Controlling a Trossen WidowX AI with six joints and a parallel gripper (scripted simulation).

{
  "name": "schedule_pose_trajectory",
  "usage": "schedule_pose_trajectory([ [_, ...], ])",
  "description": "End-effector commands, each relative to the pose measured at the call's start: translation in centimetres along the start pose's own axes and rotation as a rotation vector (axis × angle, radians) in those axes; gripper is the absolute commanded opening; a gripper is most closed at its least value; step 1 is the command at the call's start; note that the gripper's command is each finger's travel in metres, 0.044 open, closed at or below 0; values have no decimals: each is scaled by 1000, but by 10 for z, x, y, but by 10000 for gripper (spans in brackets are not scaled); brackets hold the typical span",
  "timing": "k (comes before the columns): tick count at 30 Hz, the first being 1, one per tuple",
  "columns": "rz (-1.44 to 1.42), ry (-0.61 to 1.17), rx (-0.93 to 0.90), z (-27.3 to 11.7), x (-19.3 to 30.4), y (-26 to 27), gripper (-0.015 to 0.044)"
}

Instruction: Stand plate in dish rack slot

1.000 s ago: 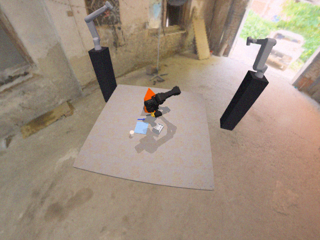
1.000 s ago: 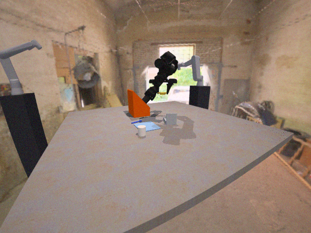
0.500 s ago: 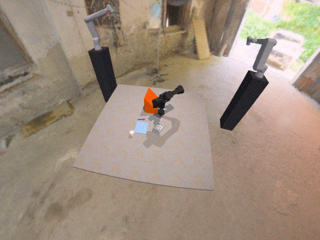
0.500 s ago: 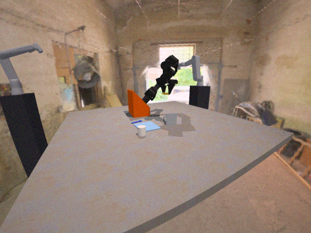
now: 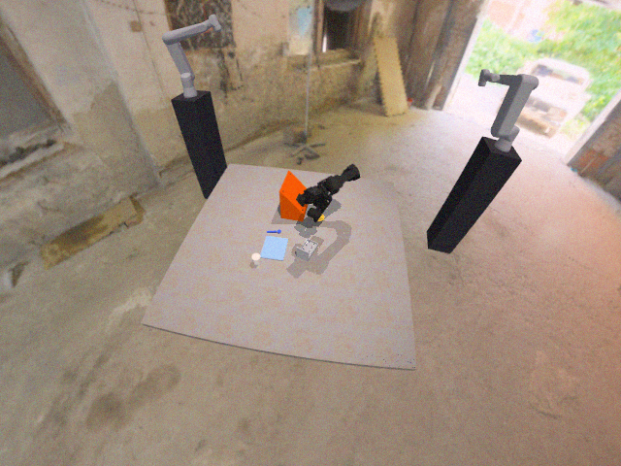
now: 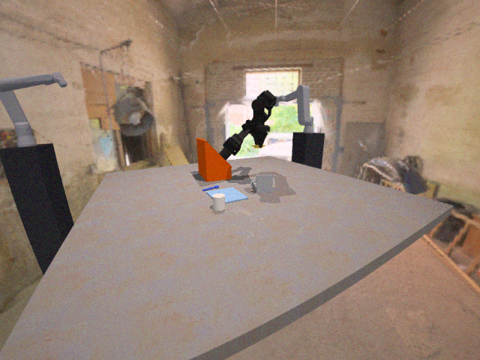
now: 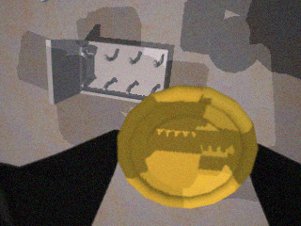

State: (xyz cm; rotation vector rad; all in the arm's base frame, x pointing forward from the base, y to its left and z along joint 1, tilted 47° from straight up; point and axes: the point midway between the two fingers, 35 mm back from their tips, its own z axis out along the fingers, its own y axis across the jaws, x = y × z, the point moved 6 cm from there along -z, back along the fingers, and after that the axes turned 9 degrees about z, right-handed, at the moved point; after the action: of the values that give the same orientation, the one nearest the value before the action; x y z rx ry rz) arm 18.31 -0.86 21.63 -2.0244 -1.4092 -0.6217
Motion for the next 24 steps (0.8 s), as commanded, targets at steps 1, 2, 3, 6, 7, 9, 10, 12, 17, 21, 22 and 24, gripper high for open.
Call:
schedule_pose_trajectory([
  [1,26,6,2,1,1,-3,0],
  [2,25,2,4,2,1,-3,0],
  [3,19,-9,7,3,1,-3,0],
  [6,-11,-68,25,12,-2,-4,0],
  [7,-21,-89,30,14,-3,-4,0],
  [9,-43,-131,40,20,-5,-4,0],
  [10,-54,-152,45,23,-6,-4,0],
  [12,-78,-192,52,28,-7,-5,0],
  [17,-141,-286,61,41,-11,-5,0],
  [21,-193,-359,63,51,-13,-5,0],
  [22,-205,-379,63,53,-14,-5,0],
  [24,-229,-418,63,58,-16,-5,0],
])
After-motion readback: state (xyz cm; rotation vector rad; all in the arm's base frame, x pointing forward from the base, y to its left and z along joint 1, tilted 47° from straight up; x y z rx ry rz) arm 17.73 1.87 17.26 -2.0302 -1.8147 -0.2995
